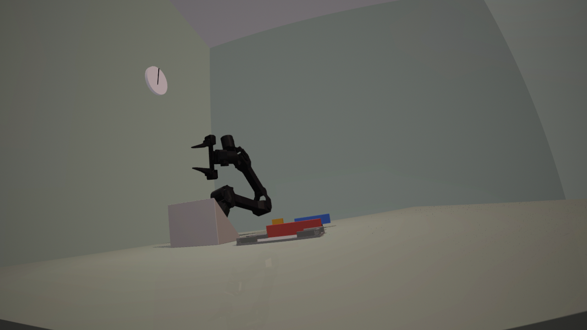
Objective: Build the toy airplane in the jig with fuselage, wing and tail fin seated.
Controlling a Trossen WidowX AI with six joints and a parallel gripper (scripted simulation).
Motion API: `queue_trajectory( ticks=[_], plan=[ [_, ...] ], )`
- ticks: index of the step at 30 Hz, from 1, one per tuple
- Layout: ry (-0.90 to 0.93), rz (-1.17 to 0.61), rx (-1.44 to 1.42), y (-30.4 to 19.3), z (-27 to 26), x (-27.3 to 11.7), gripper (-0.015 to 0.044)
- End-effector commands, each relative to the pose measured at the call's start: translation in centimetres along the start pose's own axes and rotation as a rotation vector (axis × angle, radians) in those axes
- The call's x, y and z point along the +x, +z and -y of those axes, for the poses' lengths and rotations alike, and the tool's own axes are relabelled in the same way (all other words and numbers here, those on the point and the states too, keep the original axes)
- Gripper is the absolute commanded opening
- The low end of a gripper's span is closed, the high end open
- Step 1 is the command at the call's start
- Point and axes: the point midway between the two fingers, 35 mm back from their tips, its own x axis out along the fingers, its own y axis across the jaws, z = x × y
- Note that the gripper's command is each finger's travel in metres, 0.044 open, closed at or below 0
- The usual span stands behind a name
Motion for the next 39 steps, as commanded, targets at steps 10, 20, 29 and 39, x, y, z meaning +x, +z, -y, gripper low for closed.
queue_trajectory(
  ticks=[10, 20, 29, 39],
  plan=[
    [0.155, 0.515, -0.002, 11.4, 3.3, 0.5, 0.044],
    [0.706, 0.866, -0.096, 26.0, -0.3, -5.8, 0.044],
    [1.282, 0.661, -0.245, 33.5, -10.6, -14.4, 0.044],
    [1.405, 0.516, -0.282, 34.4, -14.4, -16.5, 0.044]
  ],
)
